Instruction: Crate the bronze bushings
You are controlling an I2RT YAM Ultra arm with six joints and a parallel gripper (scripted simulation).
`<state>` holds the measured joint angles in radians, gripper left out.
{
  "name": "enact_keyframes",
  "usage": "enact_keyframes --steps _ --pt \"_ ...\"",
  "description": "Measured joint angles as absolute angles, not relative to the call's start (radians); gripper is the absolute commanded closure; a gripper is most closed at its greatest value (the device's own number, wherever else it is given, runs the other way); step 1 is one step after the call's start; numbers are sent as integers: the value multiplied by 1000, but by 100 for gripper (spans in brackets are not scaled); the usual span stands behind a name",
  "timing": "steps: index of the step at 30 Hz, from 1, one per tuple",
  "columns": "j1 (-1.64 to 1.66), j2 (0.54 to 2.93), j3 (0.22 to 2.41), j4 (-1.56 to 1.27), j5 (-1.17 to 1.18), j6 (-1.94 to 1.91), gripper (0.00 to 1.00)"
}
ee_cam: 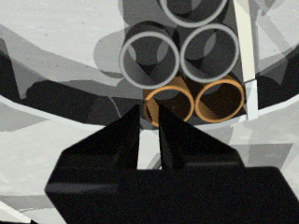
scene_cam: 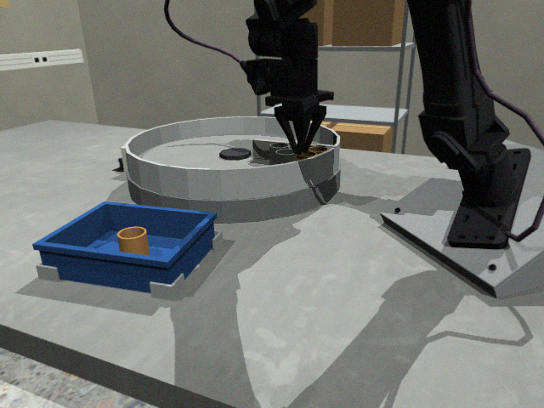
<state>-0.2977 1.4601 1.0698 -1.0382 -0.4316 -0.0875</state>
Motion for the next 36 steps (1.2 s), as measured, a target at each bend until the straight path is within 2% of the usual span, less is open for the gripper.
enact_keyframes --steps 36 --pt "-265 1472 1018 -957 -426 -52 85"
